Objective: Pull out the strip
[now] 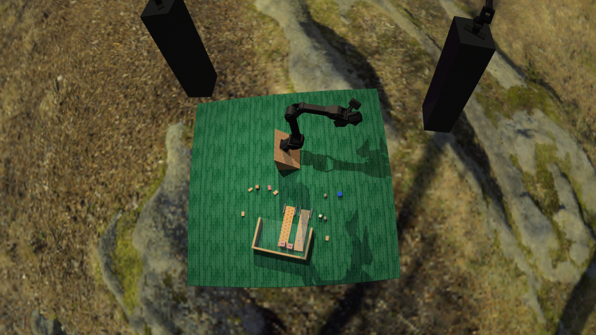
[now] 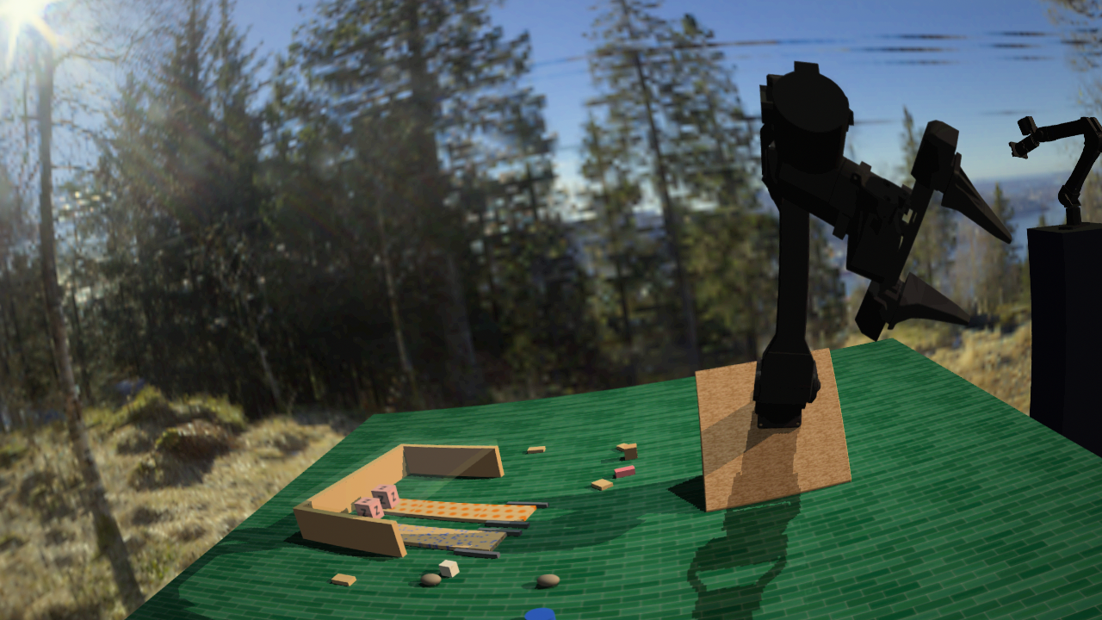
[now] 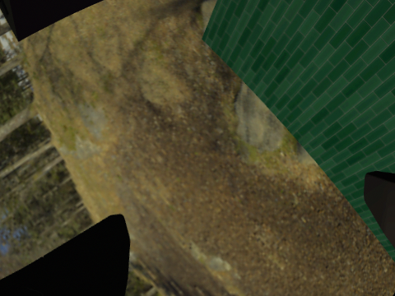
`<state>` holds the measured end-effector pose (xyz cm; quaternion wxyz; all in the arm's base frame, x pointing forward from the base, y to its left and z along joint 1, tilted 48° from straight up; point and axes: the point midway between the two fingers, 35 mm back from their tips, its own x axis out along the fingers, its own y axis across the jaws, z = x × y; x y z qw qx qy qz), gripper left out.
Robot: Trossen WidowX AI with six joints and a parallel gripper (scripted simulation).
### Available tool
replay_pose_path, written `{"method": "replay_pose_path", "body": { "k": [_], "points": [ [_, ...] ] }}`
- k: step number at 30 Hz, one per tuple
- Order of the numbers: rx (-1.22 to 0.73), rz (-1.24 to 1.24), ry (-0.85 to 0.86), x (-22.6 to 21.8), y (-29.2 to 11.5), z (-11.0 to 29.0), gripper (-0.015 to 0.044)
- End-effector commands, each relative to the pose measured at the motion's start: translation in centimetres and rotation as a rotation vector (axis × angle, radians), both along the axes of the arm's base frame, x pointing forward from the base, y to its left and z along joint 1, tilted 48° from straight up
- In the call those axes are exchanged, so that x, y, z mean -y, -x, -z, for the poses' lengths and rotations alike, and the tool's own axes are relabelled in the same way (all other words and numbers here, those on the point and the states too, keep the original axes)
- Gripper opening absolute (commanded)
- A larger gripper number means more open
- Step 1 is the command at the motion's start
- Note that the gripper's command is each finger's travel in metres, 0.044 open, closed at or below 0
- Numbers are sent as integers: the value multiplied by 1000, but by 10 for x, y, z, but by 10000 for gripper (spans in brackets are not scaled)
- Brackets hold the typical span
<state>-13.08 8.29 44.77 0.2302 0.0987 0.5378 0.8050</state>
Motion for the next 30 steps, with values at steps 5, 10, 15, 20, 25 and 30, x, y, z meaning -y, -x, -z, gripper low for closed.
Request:
{"method": "replay_pose_path", "body": {
  "k": [5, 10, 15, 20, 25, 30],
  "points": [
    [26, 151, -5, -55, -22, 11, 400],
    [65, 366, -4, -121, -75, 35, 400],
    [101, 592, 19, -161, -146, 66, 400],
    [136, 813, 52, -175, -225, 103, 400],
    [129, 1013, 102, -163, -300, 138, 400],
    [140, 1154, 129, -141, -351, 168, 400]
  ]
}}
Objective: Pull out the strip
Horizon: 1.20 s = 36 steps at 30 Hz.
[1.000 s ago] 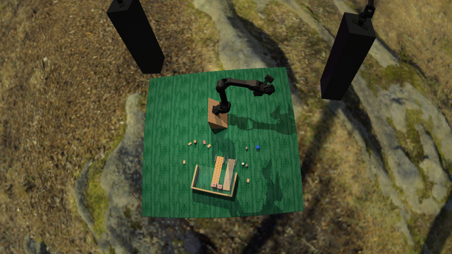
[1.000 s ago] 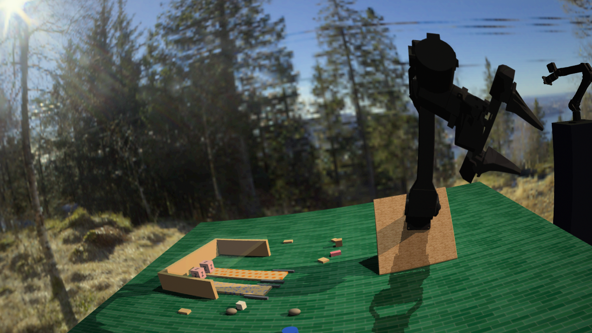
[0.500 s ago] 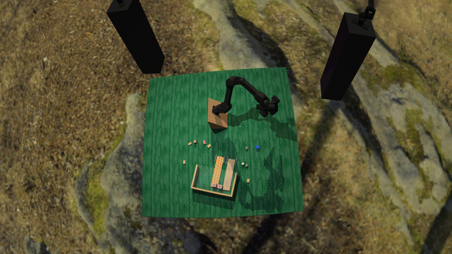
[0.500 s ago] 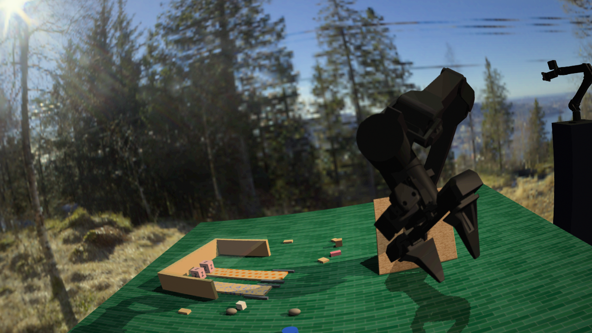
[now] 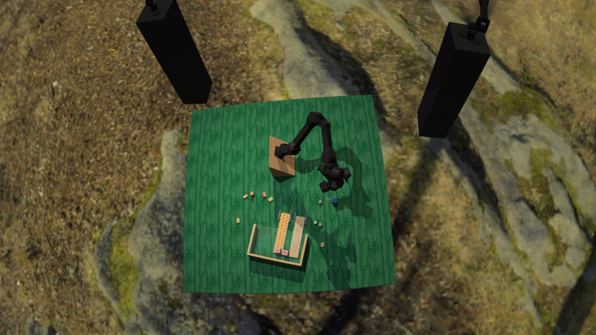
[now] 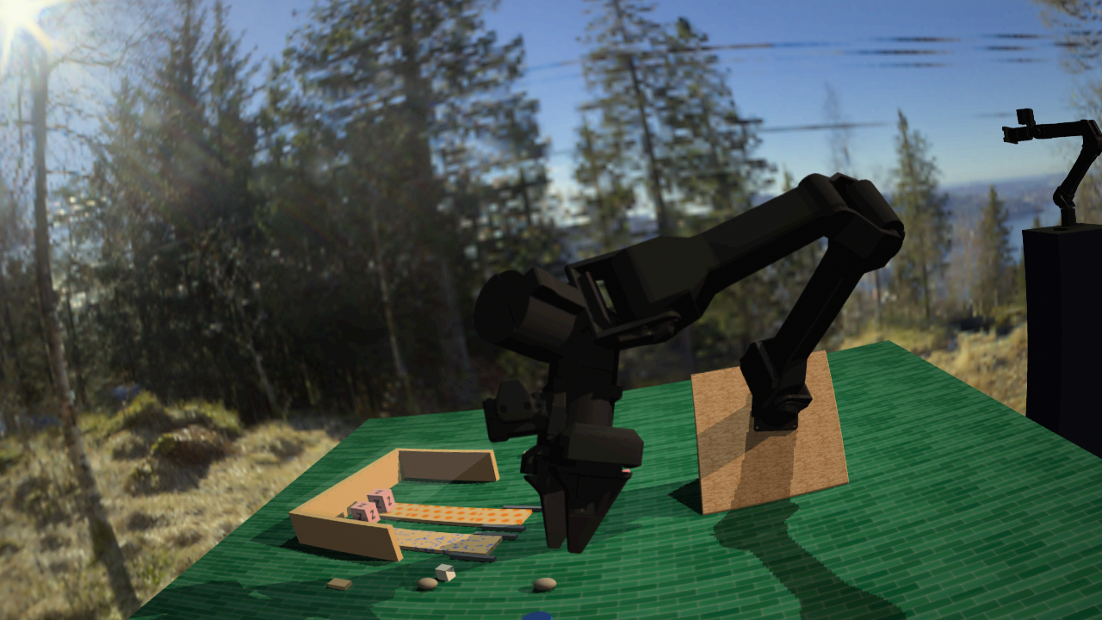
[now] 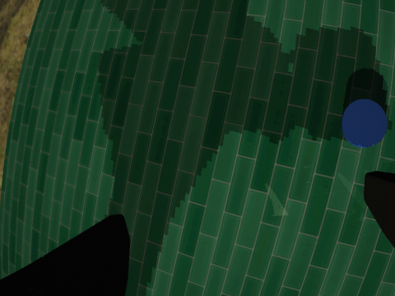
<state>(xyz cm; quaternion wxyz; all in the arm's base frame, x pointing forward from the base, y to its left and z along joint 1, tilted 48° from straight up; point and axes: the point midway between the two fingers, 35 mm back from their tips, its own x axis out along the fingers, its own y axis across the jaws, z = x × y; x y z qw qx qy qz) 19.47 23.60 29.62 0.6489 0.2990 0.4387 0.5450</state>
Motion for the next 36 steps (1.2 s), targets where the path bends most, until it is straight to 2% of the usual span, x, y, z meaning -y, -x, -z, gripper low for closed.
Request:
{"method": "replay_pose_path", "body": {
  "k": [1, 6, 11, 15, 20, 36],
  "points": [
    [16, 107, 19, 20, -38, 25, 400],
    [50, 299, 59, 71, -96, 74, 400],
    [76, 488, 105, 136, -131, 123, 400],
    [91, 637, 146, 193, -143, 161, 400],
    [100, 811, 200, 259, -138, 205, 400],
    [101, 834, 208, 267, -136, 210, 400]
  ]
}}
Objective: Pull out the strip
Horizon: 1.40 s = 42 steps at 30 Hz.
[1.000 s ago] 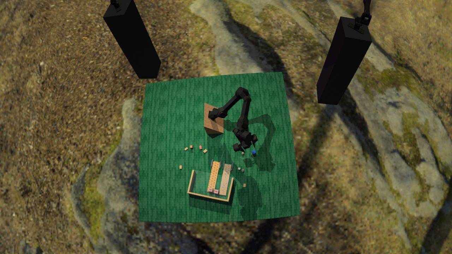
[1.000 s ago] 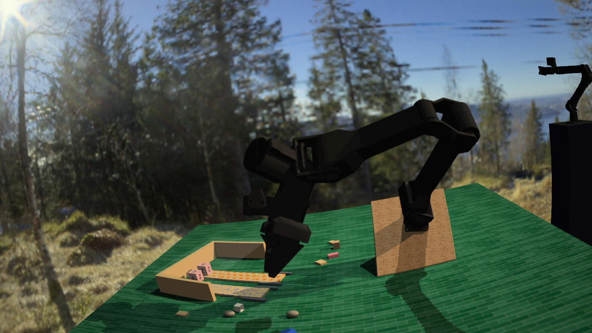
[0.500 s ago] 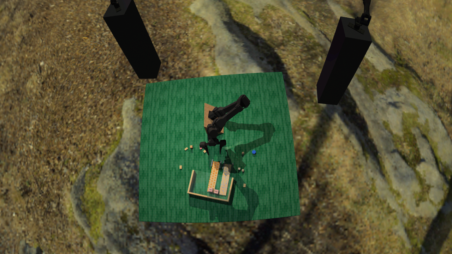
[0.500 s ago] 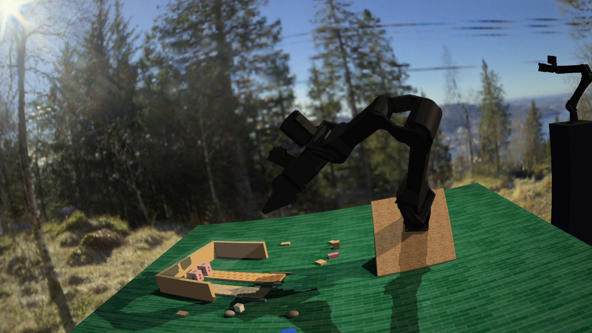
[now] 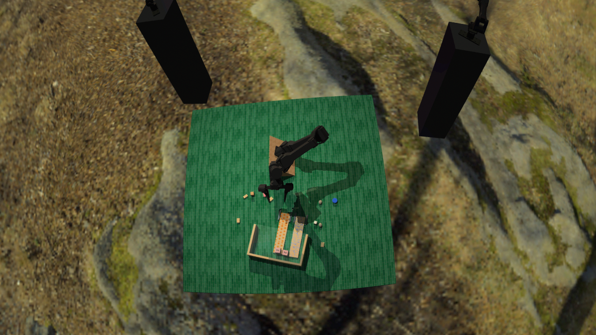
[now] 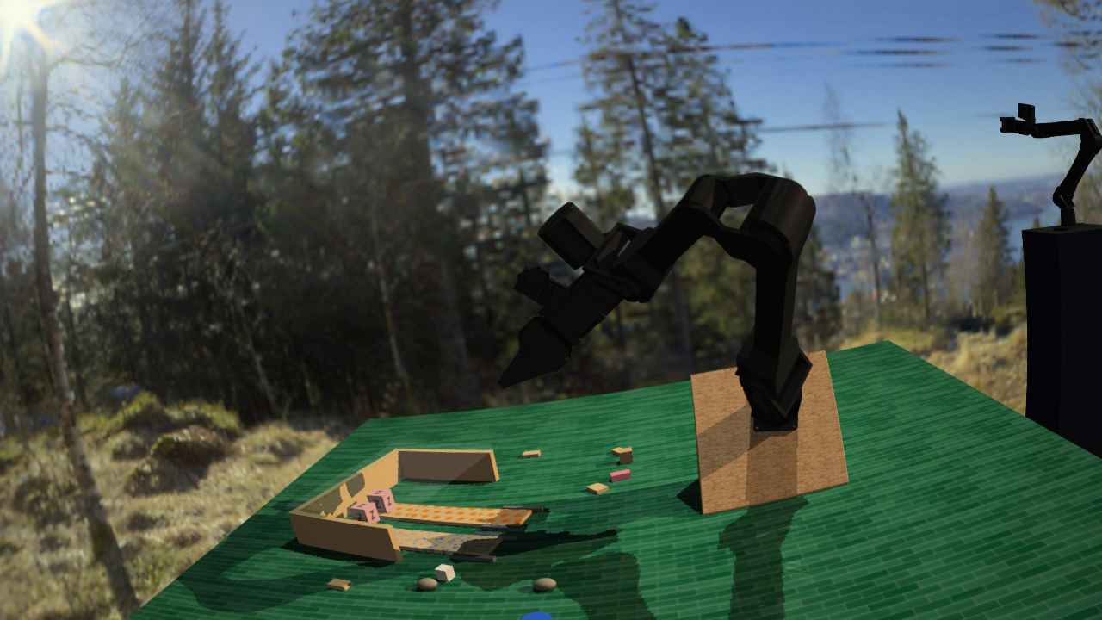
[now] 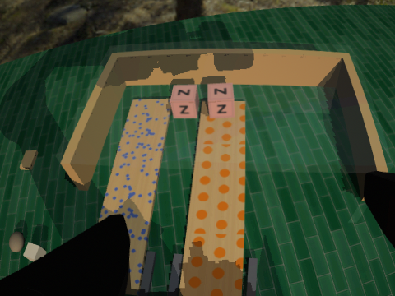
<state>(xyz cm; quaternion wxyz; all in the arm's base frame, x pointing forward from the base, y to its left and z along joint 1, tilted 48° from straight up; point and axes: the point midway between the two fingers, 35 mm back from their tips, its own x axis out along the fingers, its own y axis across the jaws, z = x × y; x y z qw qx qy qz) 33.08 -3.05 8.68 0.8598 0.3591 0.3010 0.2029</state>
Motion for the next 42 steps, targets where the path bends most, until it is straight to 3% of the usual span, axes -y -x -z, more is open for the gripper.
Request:
{"method": "replay_pose_path", "body": {
  "k": [1, 6, 21, 29, 42],
  "points": [
    [2, -1, 4, 0, 0, 1, 400],
    [2, -1, 4, 0, 0, 1, 400],
    [-500, -340, 24, -59, -52, 46, 6],
    [-774, -573, 54, -108, -47, 52, 0],
    [-780, -578, 55, -114, -46, 57, 0]
  ]
}}
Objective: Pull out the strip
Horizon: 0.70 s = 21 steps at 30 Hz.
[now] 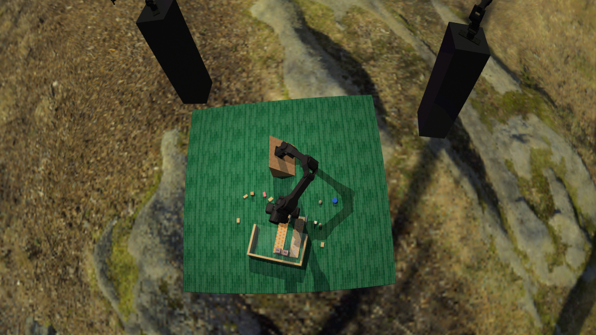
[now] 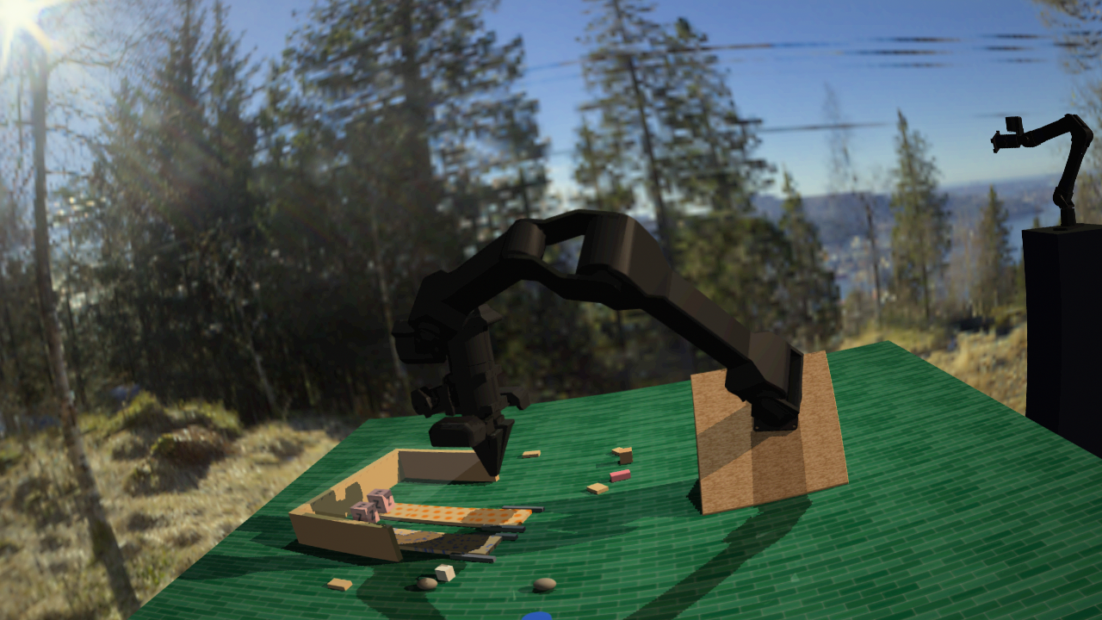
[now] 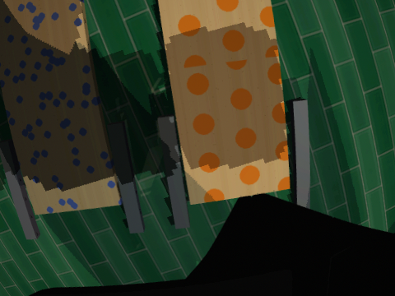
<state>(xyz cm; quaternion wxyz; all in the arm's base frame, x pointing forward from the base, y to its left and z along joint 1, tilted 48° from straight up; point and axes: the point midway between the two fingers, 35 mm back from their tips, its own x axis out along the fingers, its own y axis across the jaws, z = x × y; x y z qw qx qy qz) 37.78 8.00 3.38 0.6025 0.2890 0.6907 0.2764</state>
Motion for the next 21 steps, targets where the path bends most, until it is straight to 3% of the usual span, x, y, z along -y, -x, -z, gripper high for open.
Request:
{"method": "replay_pose_path", "body": {
  "k": [1, 21],
  "points": [
    [-5, -4, 3, -4, 1, 5, 0],
    [-5, -4, 3, -27, 2, 29, 0]
  ]
}}
